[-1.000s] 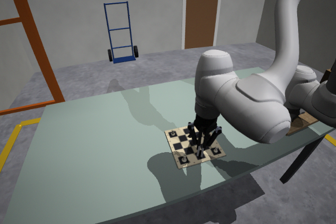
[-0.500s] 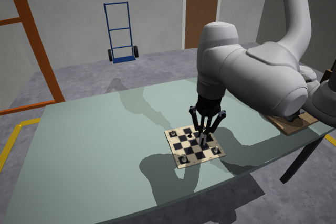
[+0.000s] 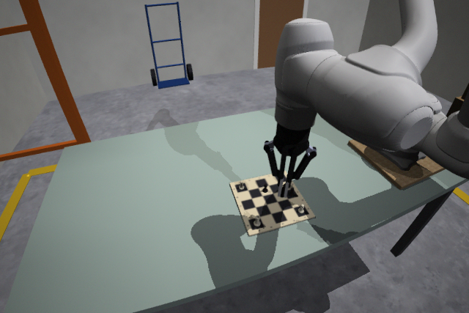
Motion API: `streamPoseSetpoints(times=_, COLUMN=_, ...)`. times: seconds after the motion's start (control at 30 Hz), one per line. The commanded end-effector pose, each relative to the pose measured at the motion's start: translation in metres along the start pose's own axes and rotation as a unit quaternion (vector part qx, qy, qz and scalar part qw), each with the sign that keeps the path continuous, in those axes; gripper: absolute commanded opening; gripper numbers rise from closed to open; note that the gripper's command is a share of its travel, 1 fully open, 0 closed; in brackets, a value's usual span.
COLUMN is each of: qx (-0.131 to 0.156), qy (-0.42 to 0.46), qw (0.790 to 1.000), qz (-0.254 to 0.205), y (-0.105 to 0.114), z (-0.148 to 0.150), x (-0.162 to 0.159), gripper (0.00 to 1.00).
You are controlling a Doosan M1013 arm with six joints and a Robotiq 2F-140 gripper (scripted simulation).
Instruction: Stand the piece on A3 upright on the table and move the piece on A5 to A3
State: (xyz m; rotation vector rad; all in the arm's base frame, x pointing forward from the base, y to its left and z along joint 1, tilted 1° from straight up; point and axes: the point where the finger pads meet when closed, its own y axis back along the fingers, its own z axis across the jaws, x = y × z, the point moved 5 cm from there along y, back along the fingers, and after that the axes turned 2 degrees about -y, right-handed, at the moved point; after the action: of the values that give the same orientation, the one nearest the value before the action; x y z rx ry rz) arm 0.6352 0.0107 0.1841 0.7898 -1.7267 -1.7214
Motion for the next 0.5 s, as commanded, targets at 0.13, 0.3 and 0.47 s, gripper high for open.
streamPoseSetpoints(times=0.13, qx=0.0, qy=-0.036, qw=0.999, qz=0.0, y=-0.002, z=-0.035, x=0.066, gripper=0.0)
streamPoseSetpoints(times=0.3, qx=0.0, qy=-0.07, qw=0.998, qz=0.0, y=-0.004, z=-0.059, x=0.128, gripper=0.0)
streamPoseSetpoints(times=0.47, qx=0.0, qy=-0.096, qw=0.995, qz=0.0, y=-0.005, z=-0.072, x=0.179, gripper=0.0)
